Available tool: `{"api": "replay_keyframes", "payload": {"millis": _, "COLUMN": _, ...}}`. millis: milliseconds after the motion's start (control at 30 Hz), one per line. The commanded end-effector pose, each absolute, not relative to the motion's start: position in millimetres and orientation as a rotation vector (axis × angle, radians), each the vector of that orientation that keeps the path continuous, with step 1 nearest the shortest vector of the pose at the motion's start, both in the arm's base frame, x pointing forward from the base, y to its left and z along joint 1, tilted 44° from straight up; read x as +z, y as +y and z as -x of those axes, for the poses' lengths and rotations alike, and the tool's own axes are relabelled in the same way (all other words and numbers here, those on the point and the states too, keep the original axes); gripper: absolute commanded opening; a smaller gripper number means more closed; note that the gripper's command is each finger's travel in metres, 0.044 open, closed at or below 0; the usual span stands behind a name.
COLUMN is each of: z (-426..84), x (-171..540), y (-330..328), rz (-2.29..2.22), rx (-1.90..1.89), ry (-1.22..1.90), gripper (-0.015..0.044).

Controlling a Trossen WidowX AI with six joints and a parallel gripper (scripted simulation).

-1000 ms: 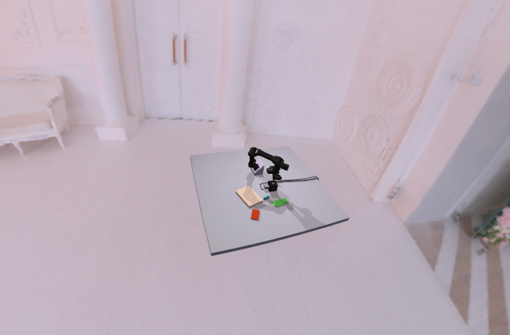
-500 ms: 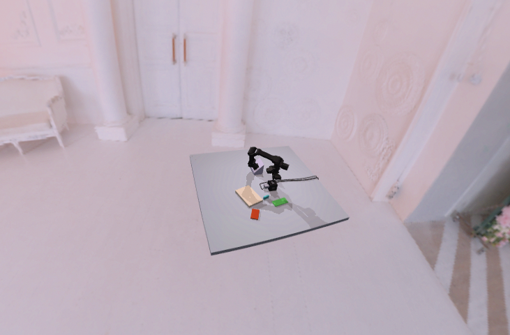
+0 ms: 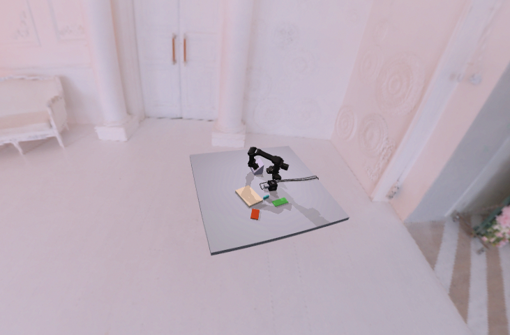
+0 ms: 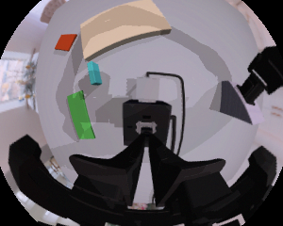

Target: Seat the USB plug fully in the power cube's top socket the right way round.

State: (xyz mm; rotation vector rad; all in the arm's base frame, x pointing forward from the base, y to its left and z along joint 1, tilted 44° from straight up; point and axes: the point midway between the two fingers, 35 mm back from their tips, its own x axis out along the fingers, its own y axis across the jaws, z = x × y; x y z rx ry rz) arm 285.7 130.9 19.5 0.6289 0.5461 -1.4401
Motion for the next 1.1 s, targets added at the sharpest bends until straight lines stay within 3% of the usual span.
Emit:
{"api": "replay_keyframes", "payload": {"millis": 0, "z": -286.2, "x": 18.8, "y": 130.1, "rz": -0.625, "rx": -1.437, "ry": 0.545, "gripper": 0.0}}
{"api": "replay_keyframes", "payload": {"millis": 1067, "z": -286.5, "x": 16.0, "y": 127.5, "rz": -0.625, "rx": -1.437, "ry": 0.545, "gripper": 0.0}}
